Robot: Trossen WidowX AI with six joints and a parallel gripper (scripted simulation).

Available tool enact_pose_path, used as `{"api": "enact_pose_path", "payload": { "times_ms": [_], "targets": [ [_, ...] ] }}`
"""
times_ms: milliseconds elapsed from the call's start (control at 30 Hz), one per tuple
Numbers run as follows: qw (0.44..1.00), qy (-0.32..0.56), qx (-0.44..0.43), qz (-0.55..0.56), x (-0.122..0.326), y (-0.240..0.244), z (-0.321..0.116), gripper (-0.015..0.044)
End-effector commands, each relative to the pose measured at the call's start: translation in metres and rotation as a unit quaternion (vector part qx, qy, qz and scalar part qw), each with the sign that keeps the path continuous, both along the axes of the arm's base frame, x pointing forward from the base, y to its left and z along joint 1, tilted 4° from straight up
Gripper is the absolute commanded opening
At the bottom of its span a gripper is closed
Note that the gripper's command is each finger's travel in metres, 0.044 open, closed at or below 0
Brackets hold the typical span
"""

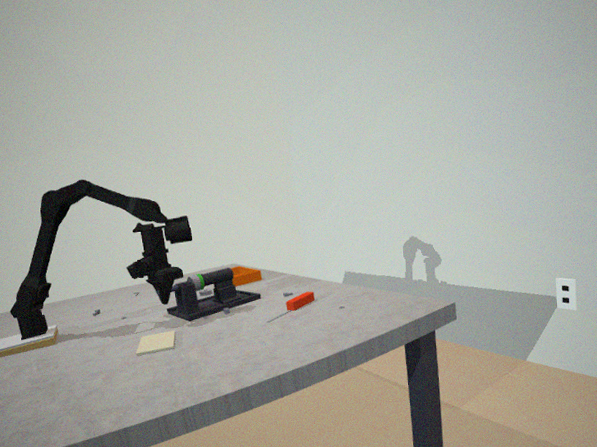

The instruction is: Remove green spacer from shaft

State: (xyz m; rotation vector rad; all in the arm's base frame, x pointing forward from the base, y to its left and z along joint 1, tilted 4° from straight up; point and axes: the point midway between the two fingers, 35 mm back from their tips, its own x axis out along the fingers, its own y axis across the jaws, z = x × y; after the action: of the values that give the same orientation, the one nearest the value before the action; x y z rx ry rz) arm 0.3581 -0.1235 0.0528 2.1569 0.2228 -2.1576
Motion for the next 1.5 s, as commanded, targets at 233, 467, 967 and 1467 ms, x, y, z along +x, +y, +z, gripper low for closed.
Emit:
{"api": "enact_pose_path", "payload": {
  "times_ms": [233,467,967,1467],
  "targets": [
    [1.0,0.0,-0.002,0.003,-0.0014,-0.0006,0.0005,0.0],
    [1.0,0.0,-0.002,0.003,-0.0021,-0.0008,0.0004,0.0],
    [1.0,0.0,-0.002,0.003,-0.0037,-0.001,0.0004,0.0],
    [1.0,0.0,-0.002,0.003,-0.0053,-0.0013,0.0004,0.0]
  ]
}}
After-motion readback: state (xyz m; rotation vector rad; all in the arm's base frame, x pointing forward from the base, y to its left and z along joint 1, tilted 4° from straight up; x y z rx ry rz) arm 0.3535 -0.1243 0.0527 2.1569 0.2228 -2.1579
